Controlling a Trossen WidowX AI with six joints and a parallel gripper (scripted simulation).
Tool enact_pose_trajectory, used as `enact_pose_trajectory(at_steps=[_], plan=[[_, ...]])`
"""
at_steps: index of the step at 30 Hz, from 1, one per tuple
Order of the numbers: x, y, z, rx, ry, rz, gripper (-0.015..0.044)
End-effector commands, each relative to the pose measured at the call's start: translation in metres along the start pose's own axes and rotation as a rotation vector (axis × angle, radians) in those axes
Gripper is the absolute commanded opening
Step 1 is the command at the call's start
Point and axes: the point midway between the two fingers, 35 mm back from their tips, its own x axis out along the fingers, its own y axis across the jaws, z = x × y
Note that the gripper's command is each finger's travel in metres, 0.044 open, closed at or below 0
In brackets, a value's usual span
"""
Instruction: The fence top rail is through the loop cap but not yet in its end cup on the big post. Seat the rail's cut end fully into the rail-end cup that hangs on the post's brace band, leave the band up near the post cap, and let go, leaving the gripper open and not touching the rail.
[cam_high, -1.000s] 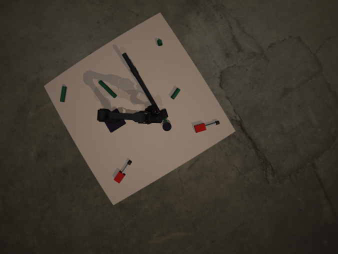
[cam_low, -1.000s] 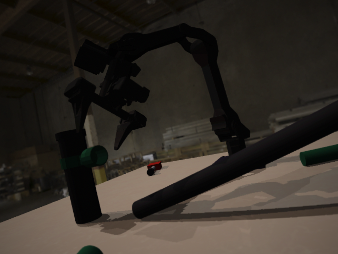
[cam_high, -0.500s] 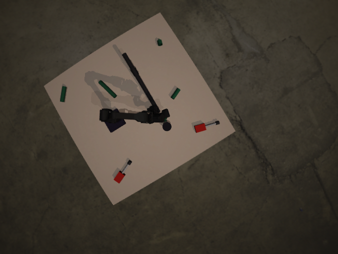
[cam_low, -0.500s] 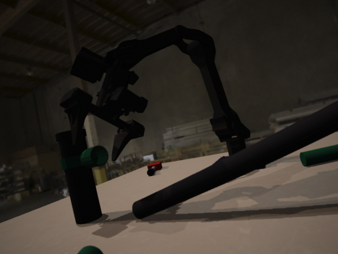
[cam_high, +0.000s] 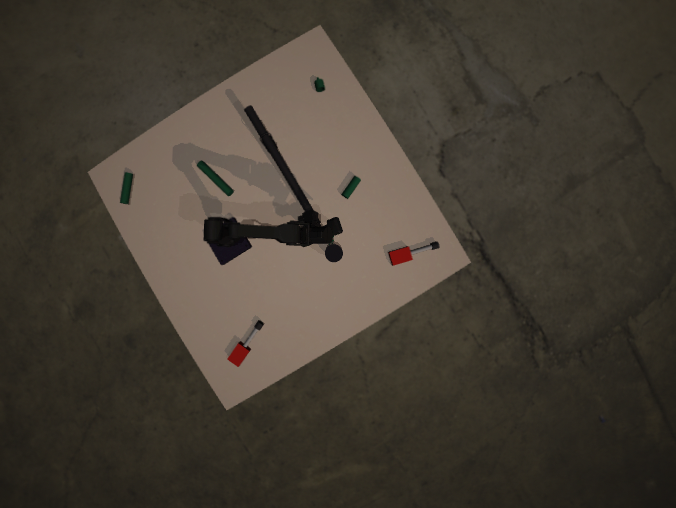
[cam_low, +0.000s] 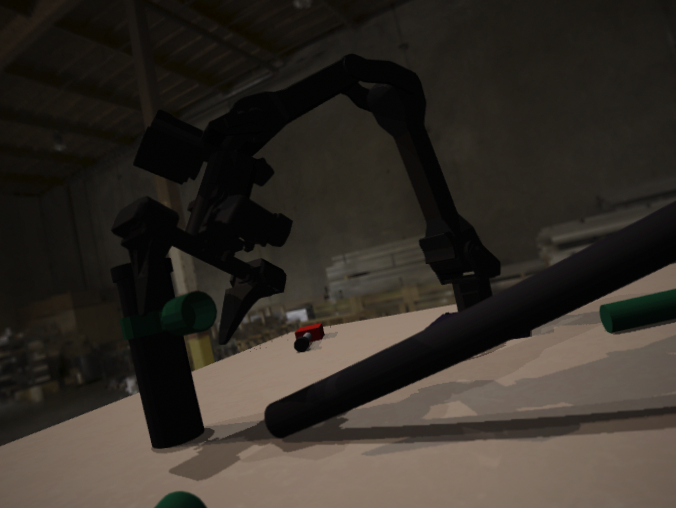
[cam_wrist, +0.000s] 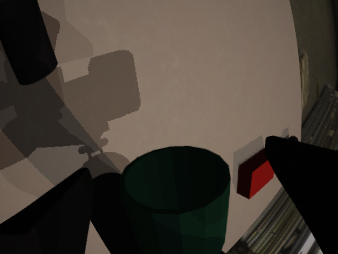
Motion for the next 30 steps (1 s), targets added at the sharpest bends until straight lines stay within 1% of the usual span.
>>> enact_pose_trajectory(at_steps=[1,9,22,25,28,30], plan=[[0.0109,0.0046,0.0007,0.008,-0.001,0.012,0.0440],[0.0149,0.0050,0.0009,0.008,-0.001,0.012,0.0440],[0.0149,0.0050,0.0009,0.008,-0.001,0.012,0.0099],[0.0149,0.0050,0.0009,0.008,-0.001,0.012,0.0079],[0.0140,0.0065,0.0009,-0.008,-0.010,0.012,0.0000],[0.0136,0.0072,0.0008,-0.016,-0.015,0.012,0.0000]])
